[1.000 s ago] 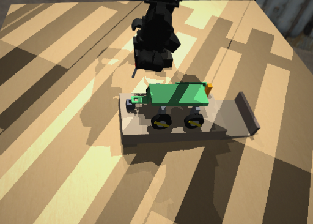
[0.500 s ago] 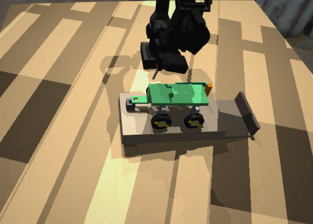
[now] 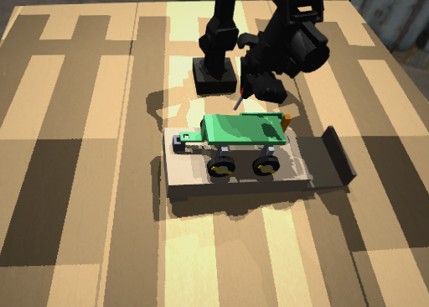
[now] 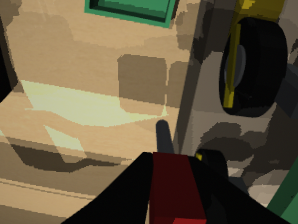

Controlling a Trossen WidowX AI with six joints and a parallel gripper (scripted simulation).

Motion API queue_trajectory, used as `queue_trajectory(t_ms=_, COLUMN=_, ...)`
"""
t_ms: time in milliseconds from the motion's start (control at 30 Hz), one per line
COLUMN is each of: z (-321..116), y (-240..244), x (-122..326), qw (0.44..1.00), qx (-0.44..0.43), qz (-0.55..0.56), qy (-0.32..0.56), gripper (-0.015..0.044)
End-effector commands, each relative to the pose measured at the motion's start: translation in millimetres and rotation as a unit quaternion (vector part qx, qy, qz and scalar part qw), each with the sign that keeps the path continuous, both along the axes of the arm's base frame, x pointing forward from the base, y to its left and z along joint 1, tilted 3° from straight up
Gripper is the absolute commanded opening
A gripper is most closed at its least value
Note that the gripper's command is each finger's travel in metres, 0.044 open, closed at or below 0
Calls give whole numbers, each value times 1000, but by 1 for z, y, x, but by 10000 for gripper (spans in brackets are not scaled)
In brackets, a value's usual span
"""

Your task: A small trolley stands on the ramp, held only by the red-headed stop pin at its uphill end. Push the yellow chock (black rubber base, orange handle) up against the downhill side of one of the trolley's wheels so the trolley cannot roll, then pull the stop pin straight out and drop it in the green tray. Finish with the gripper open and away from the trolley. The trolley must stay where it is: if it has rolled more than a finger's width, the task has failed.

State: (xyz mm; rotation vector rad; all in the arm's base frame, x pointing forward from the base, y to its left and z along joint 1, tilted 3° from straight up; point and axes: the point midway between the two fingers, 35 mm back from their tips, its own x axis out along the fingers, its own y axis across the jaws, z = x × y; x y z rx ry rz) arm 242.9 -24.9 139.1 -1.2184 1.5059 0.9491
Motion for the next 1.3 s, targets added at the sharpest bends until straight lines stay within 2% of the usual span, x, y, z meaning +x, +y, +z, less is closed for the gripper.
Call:
queue_trajectory(t_ms=0, z=-1, y=15, x=2, qw=1000, qx=2, qz=-1, qy=-2, gripper=0)
queue_trajectory(t_ms=533, z=-10, y=79, x=11, qw=1000, qx=5, qz=-1, qy=-2, gripper=0)
queue_trajectory(t_ms=700, z=-10, y=82, x=11, qw=1000, qx=6, qz=1, qy=-2, gripper=0)
queue_trajectory(t_ms=1267, z=-10, y=78, x=9, qw=968, qx=62, qz=242, qy=28, gripper=0)
